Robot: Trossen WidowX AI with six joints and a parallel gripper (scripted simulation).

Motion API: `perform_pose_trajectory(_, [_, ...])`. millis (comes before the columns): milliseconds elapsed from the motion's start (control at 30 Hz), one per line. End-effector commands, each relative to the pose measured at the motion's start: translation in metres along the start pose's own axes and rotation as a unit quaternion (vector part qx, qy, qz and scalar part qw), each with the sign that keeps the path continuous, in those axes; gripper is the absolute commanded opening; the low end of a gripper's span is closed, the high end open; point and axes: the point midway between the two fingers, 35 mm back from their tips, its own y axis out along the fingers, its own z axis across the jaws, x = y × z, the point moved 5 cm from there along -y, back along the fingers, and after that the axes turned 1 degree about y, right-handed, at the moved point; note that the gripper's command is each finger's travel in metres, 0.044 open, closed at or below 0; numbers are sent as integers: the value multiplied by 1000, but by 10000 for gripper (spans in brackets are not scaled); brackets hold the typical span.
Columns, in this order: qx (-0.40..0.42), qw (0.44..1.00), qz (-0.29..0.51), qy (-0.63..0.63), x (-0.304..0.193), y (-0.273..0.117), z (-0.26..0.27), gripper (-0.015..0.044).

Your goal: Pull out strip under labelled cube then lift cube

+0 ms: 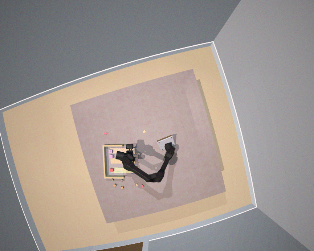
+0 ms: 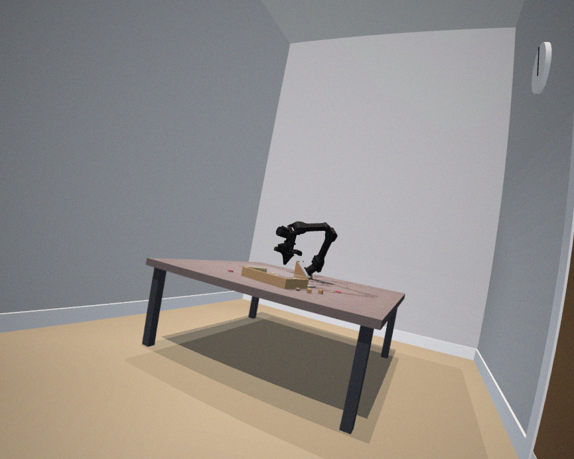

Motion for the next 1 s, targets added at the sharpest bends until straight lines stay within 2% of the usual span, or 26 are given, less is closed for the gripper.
perform_pose_trajectory(0, [-17, 997, 70, 8, 6, 15, -4, 0])
perform_pose_trajectory(967, [-17, 997, 70, 8, 3, 54, -6, 0])
